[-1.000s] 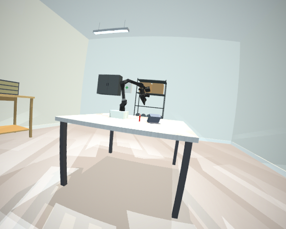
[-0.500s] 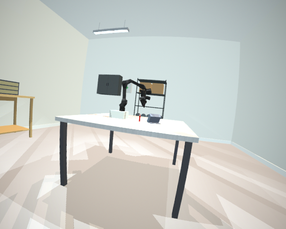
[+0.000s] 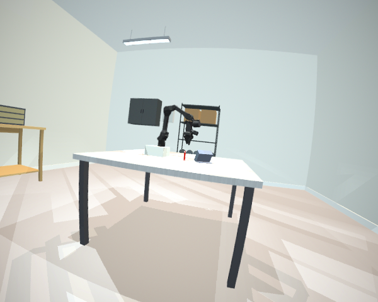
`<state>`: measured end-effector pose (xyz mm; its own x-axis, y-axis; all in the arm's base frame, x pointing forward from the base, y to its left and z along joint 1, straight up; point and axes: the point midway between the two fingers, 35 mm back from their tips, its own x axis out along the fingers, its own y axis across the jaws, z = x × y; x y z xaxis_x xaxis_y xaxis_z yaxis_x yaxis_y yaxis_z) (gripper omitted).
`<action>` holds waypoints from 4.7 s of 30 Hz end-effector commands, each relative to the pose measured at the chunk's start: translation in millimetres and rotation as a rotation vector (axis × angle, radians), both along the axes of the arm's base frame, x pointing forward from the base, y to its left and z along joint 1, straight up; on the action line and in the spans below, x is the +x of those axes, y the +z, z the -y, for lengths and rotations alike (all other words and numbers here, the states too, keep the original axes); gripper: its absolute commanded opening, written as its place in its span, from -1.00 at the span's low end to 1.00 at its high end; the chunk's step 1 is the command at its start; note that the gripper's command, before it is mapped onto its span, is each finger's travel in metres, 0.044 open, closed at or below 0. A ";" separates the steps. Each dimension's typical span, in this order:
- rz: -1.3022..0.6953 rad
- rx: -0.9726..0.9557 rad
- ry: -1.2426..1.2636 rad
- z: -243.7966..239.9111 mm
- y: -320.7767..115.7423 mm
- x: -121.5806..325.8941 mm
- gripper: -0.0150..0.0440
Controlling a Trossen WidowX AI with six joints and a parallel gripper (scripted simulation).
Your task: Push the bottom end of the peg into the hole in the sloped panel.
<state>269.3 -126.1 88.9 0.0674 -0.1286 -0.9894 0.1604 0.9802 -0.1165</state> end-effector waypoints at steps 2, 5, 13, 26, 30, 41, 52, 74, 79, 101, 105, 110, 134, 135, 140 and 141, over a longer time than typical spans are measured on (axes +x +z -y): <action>-0.017 0.034 -0.002 11.0 -10.9 -2.4 1.00; -0.026 0.054 -0.008 19.3 -17.6 -5.0 1.00; -0.043 0.112 -0.024 41.2 -35.6 -13.4 1.00; -0.045 0.122 -0.027 47.9 -49.4 -12.5 1.00; -0.045 0.122 -0.027 48.2 -56.1 -12.2 1.00; -0.045 0.122 -0.027 48.5 -74.2 -11.8 1.00; -0.045 0.122 -0.027 48.1 -92.0 -12.5 1.00; -0.044 0.116 -0.032 48.5 -98.9 -13.4 -0.16; -0.044 0.116 -0.032 48.5 -98.9 -13.4 -0.34; -0.044 0.121 -0.028 49.2 -31.3 -14.3 -0.49; -0.045 0.122 -0.027 49.8 -19.2 -15.6 -0.49; -0.053 0.110 0.000 48.6 -20.3 -14.1 -0.49; -0.138 -0.010 0.259 36.6 -28.8 1.0 -0.49; -0.141 -0.015 0.270 36.1 -29.1 1.6 -0.49; -0.159 -0.040 0.324 33.4 -30.6 4.8 -0.49; -0.163 -0.045 0.334 32.8 -30.8 5.5 -0.49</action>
<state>273.5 -159.3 60.1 -0.0376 -0.1548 -0.9872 -0.1625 0.9757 -0.1468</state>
